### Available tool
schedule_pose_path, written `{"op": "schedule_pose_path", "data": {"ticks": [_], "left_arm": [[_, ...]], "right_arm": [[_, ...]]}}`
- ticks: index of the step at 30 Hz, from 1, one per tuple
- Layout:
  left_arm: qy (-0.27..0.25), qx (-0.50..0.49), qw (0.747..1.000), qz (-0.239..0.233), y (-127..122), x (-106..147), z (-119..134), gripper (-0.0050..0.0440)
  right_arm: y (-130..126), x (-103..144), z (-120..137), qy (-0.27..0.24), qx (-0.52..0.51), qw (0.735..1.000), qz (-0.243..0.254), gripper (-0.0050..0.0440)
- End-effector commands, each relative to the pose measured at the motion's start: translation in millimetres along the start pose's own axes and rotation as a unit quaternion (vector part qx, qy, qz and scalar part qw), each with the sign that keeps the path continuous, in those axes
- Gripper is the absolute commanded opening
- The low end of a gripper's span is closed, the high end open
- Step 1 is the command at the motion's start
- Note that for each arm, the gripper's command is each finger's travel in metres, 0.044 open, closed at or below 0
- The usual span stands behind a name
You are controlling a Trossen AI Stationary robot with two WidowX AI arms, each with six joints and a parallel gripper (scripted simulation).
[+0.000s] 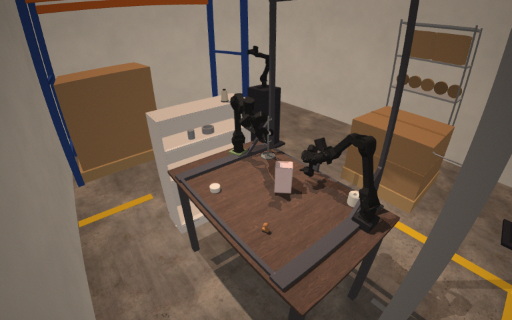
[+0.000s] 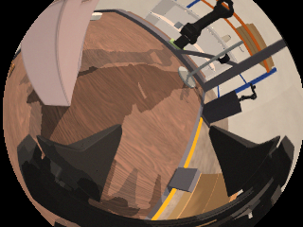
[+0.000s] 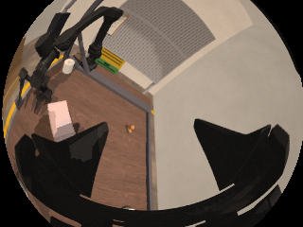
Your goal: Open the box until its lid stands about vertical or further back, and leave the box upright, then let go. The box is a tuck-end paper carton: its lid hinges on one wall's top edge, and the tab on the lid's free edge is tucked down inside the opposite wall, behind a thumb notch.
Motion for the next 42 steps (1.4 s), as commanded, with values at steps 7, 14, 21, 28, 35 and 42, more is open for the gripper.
{"op": "schedule_pose_path", "data": {"ticks": [7, 14, 21, 28, 35, 42], "left_arm": [[-0.189, -0.124, 0.972, -0.060, 53, -4, -4, 0.0440], [-0.279, -0.176, 0.937, -0.114, 83, 5, -6, 0.0440], [-0.327, -0.201, 0.911, -0.154, 101, 14, -7, 0.0440], [-0.327, -0.201, 0.911, -0.154, 101, 14, -7, 0.0440], [-0.327, -0.201, 0.911, -0.154, 101, 10, -12, 0.0440], [-0.327, -0.201, 0.911, -0.154, 100, 6, -17, 0.0440]], "right_arm": [[84, 98, -87, -0.177, -0.179, 0.968, -0.014, 0.0440], [134, 147, -99, -0.260, -0.280, 0.922, -0.064, 0.0440], [162, 175, -98, -0.303, -0.340, 0.884, -0.104, 0.0440], [162, 175, -98, -0.303, -0.340, 0.884, -0.104, 0.0440], [162, 175, -98, -0.303, -0.340, 0.884, -0.104, 0.0440], [162, 175, -98, -0.303, -0.340, 0.884, -0.104, 0.0440]]}}
Point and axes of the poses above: on each arm, the point midway between the two fingers, 35 mm back from their tips, its own x axis back along the fingers, its own y axis across the jaws, z = x × y, the point moved 7 cm from there along x, back along the fingers, and after that the axes turned 14 degrees about x, right-handed, at the moved point
